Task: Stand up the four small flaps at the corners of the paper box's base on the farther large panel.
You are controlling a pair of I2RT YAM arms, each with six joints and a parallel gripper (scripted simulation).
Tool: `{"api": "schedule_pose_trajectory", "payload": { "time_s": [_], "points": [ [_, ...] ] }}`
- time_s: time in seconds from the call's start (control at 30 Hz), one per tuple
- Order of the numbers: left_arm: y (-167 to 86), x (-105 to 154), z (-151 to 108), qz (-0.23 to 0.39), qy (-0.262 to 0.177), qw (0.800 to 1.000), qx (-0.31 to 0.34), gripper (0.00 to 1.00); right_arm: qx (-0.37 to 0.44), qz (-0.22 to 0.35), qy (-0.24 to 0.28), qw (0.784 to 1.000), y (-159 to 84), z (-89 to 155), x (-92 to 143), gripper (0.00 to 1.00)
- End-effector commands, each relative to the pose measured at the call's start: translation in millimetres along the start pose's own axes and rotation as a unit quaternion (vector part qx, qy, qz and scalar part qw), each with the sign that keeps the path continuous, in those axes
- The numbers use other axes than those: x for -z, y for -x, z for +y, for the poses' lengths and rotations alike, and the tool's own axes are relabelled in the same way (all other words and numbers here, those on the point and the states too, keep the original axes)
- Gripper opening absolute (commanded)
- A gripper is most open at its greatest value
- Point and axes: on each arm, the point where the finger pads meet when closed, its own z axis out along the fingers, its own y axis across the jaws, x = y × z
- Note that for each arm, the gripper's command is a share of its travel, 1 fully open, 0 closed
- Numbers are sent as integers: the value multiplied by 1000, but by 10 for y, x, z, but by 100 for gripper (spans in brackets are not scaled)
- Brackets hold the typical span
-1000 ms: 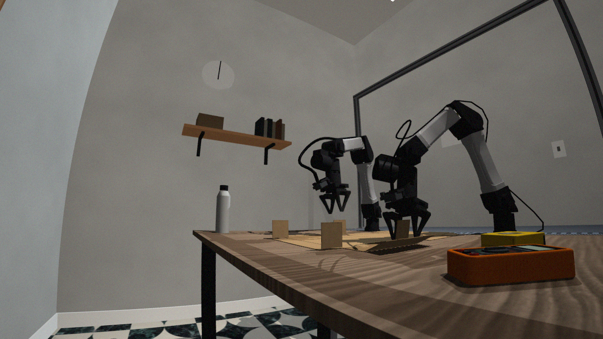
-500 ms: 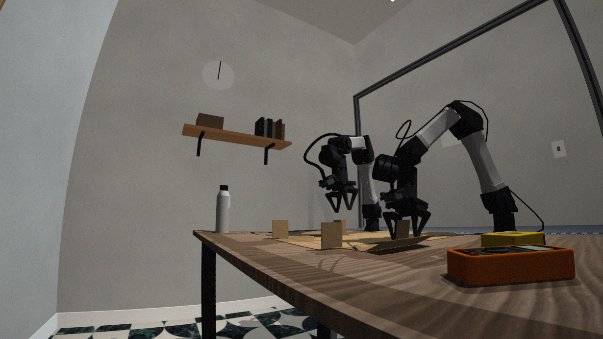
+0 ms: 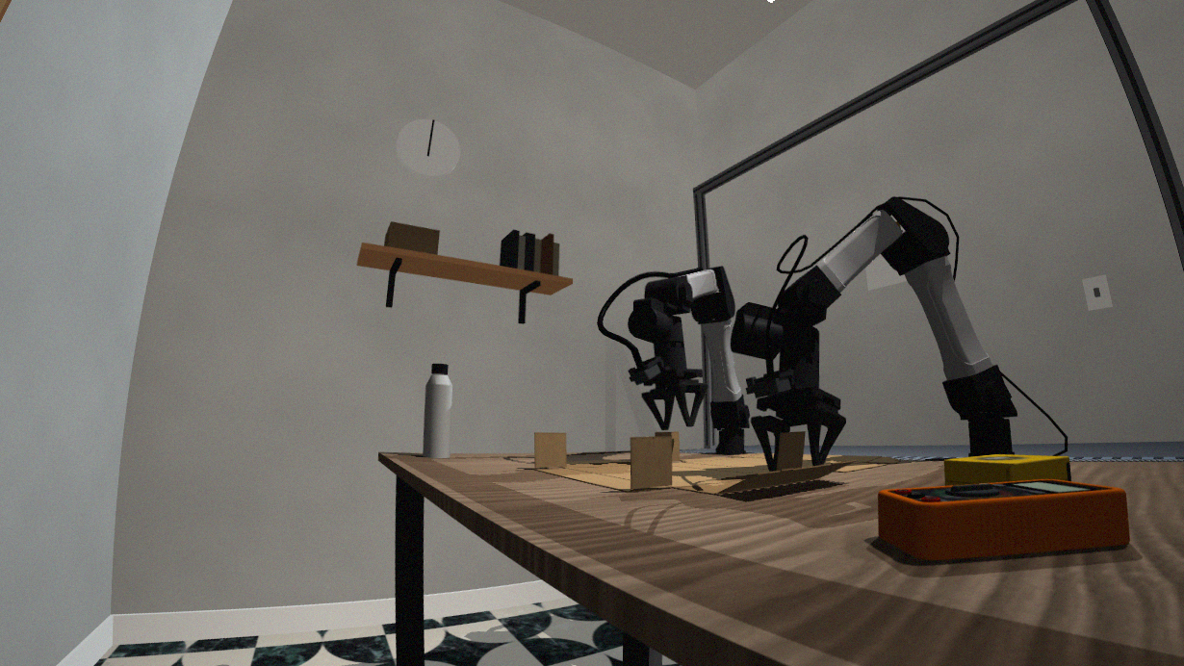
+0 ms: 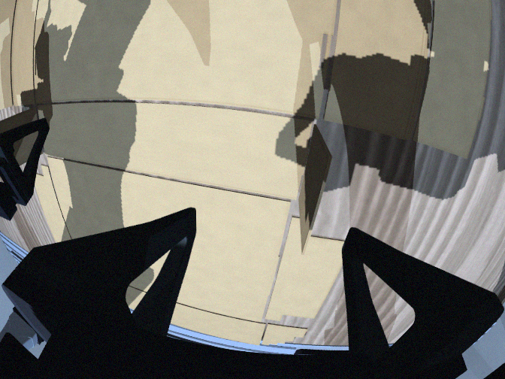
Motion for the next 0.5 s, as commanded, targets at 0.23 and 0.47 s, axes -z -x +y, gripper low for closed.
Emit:
{"api": "schedule_pose_trajectory", "payload": {
  "time_s": [0.23,0.47],
  "points": [
    [63,-8,56,0,18,1000,3,76,1,-22,12,1000,125,66,-148,76],
    [63,-8,56,0,18,1000,3,76,2,-30,16,999,175,99,-116,76]
  ]
}}
